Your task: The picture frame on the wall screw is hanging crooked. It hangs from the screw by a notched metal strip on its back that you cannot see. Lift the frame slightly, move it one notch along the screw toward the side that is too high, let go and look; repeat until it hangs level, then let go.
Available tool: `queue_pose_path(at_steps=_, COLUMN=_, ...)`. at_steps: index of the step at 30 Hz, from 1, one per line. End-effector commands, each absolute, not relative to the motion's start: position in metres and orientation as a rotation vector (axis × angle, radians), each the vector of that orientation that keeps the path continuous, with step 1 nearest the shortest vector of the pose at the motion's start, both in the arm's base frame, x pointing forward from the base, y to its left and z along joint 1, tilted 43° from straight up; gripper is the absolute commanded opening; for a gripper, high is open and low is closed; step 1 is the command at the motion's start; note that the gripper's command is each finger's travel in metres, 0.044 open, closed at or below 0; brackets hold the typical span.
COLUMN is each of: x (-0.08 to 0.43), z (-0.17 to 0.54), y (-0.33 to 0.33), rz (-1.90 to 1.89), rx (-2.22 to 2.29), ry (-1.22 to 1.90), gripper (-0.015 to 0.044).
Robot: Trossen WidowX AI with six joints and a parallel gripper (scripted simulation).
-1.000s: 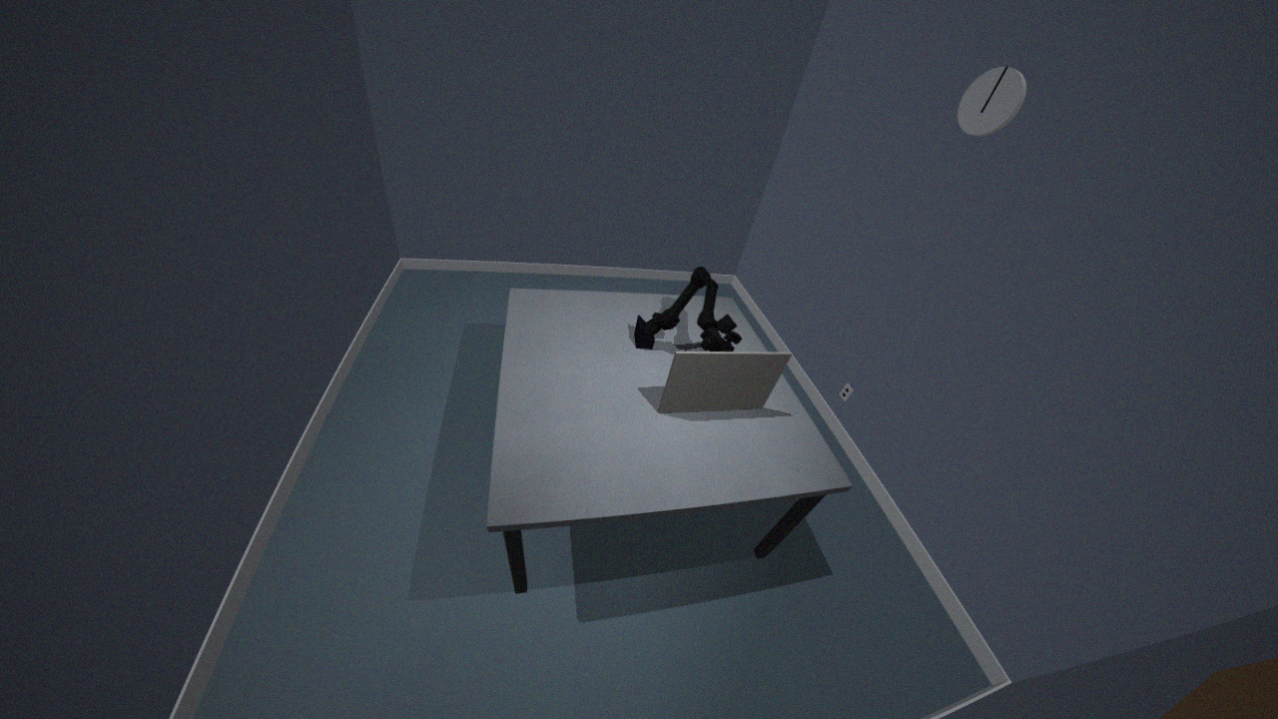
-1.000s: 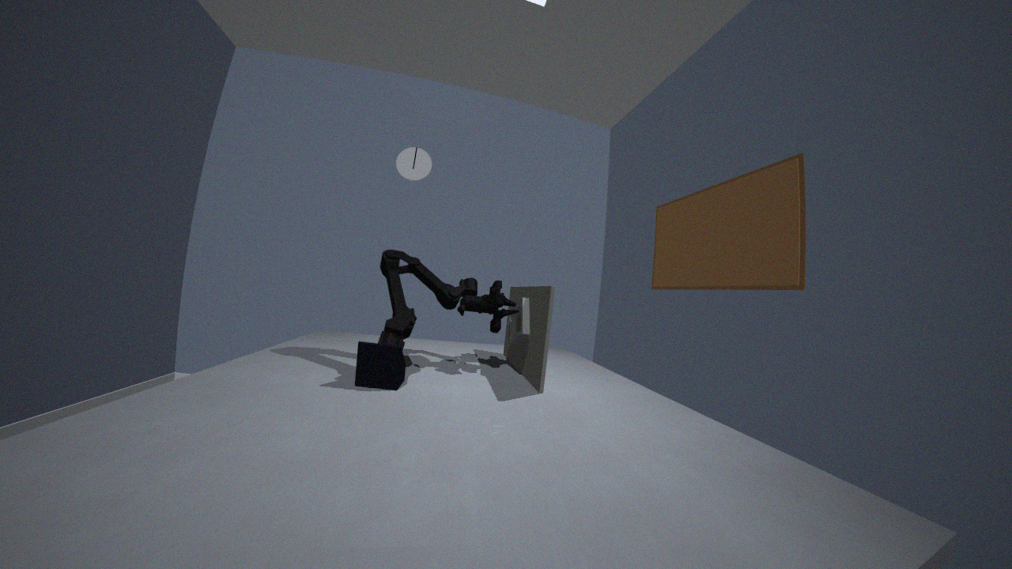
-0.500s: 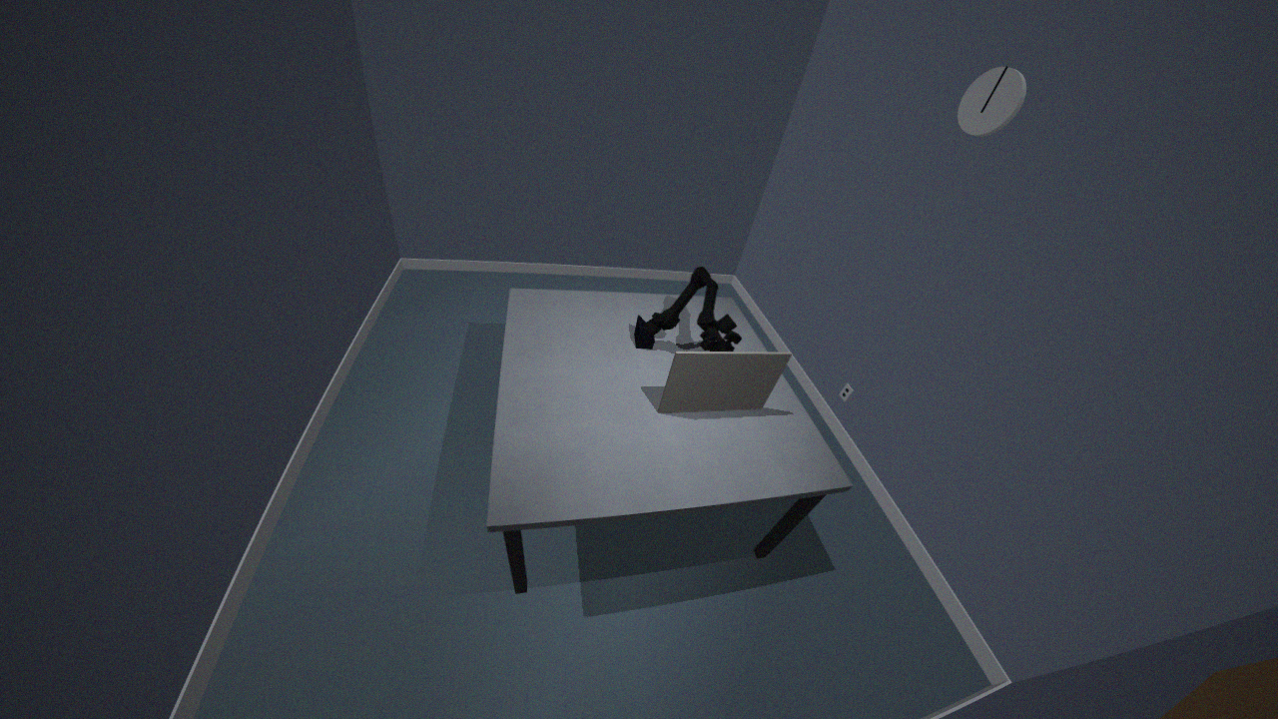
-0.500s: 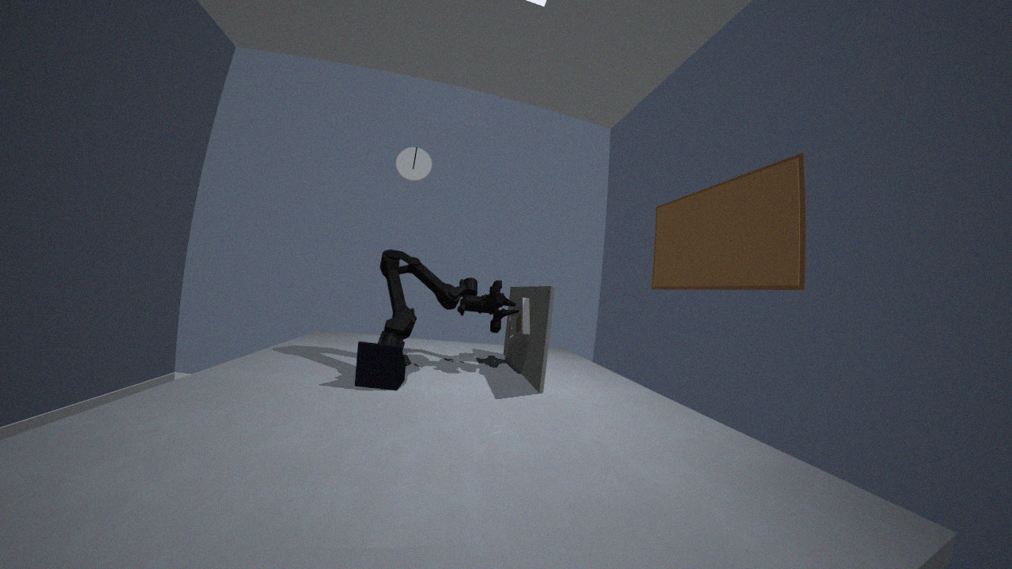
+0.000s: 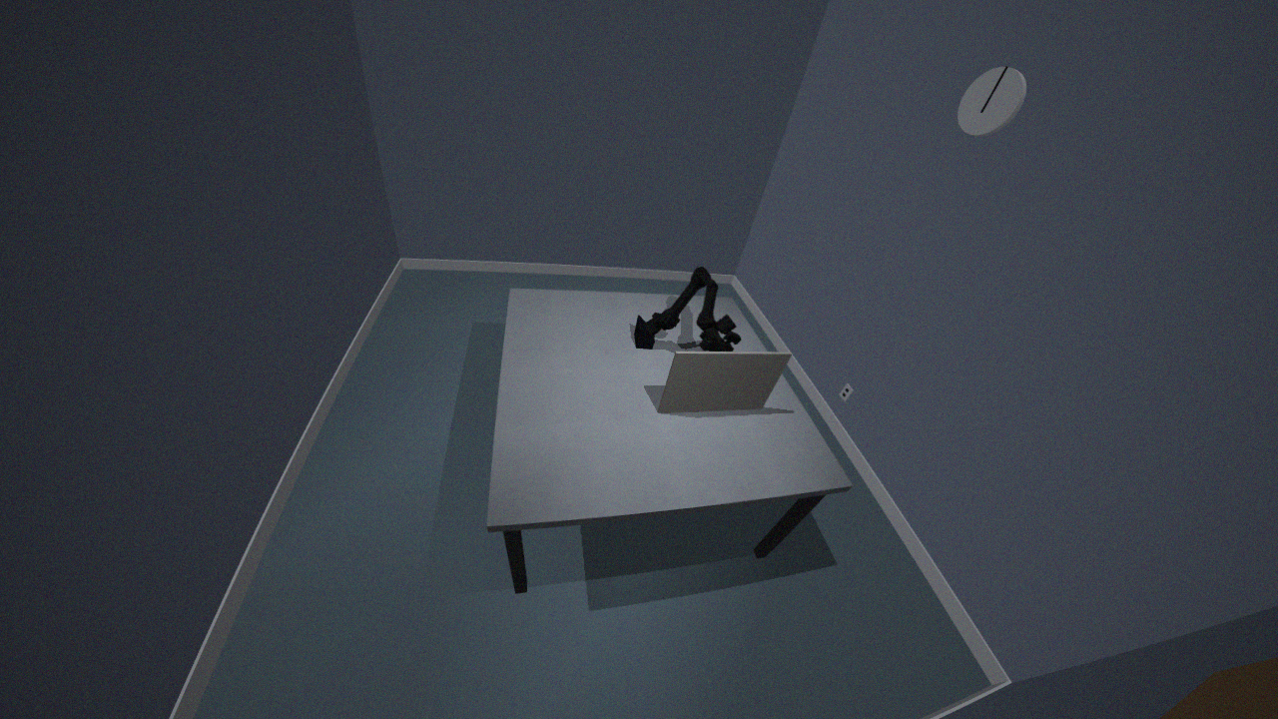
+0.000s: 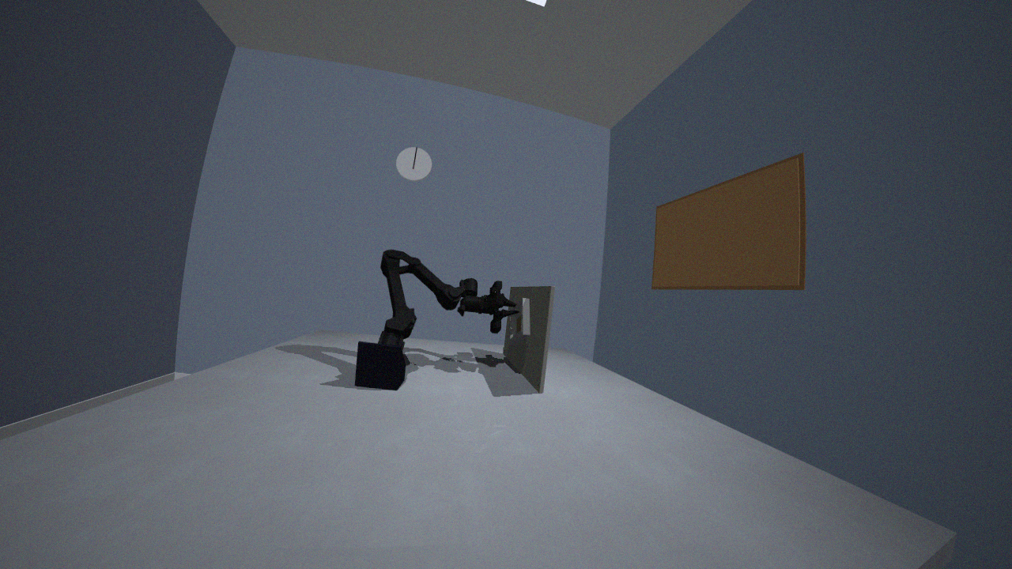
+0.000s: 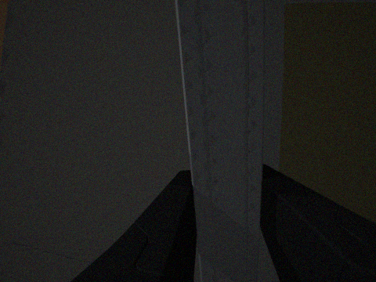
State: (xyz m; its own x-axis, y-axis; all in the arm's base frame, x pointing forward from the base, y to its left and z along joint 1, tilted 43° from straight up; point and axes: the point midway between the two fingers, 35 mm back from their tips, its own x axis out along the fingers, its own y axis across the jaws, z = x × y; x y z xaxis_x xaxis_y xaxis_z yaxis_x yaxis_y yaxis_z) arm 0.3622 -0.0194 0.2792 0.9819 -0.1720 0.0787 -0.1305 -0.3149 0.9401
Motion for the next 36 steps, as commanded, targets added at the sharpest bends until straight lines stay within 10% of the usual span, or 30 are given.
queue_pose_path(at_steps=1, x=0.3620, z=0.2792, y=-0.0199, rz=-0.040, rx=1.900, ry=-0.227, gripper=0.0000)
queue_pose_path(at_steps=36, x=0.3629, z=0.2753, y=-0.0176, rz=-0.032, rx=1.955, ry=-0.221, gripper=0.0000)
